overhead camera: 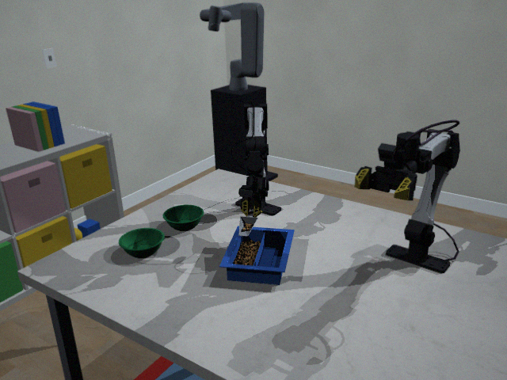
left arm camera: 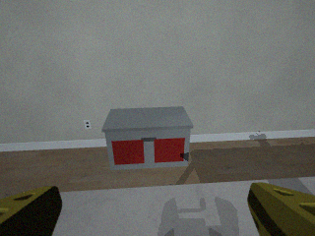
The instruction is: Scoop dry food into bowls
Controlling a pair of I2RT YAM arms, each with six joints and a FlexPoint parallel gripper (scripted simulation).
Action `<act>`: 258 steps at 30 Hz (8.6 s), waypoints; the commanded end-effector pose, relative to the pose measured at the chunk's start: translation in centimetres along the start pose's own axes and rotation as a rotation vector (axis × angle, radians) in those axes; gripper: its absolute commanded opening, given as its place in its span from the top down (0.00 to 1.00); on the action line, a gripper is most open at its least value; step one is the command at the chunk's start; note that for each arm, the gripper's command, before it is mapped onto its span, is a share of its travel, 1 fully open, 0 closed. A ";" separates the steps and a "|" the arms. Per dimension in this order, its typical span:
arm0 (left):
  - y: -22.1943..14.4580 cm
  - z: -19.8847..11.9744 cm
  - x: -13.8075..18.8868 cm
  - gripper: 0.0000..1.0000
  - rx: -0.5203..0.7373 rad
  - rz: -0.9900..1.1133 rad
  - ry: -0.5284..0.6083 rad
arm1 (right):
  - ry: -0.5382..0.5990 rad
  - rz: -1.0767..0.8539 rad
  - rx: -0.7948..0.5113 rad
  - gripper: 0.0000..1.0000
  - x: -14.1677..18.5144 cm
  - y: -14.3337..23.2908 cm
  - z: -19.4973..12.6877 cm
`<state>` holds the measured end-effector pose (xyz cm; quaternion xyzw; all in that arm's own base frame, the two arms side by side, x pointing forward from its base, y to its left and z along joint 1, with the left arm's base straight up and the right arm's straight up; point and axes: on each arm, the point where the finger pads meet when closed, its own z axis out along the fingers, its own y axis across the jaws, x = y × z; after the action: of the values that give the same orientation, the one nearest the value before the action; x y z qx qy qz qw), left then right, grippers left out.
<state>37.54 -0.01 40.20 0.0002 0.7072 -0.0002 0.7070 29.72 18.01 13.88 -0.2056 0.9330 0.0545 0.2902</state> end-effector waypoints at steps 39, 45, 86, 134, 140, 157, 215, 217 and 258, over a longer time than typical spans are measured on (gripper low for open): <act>0.0 -0.2 -0.7 0.00 0.000 -0.001 -0.020 | -0.023 0.003 -0.001 1.00 -0.6 0.0 -0.4; 0.0 -0.2 -0.7 0.00 0.000 -0.001 -0.020 | 0.010 0.043 0.042 1.00 1.0 -1.2 -0.7; 0.0 -0.2 -0.7 0.00 0.000 -0.001 -0.020 | 0.031 0.726 0.678 1.00 11.9 -16.6 -5.2; 0.0 -0.2 -0.7 0.00 0.000 -0.001 -0.020 | 0.120 1.015 0.594 1.00 14.8 -20.0 -8.1; 0.0 -0.2 -0.7 0.00 0.000 -0.001 -0.020 | 0.087 1.003 0.585 1.00 13.9 -20.1 -7.8; 0.0 -0.2 -0.7 0.00 0.000 -0.001 -0.020 | 0.112 1.158 0.590 1.00 13.6 -20.1 -7.8; 0.0 -0.2 -0.7 0.00 0.000 -0.001 -0.020 | 0.012 1.756 0.530 1.00 8.0 -21.8 -7.4; 0.0 -0.2 -0.7 0.00 0.000 -0.001 -0.020 | -0.003 1.787 0.525 1.00 7.8 -22.0 -7.4; 0.0 -0.2 -0.7 0.00 0.000 -0.001 -0.020 | -0.108 2.093 0.504 1.00 7.3 -22.4 -8.1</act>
<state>37.54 -0.01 40.20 0.0002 0.7072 -0.0002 0.7070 30.22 -6.97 16.66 0.7803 0.5945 0.1013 0.1656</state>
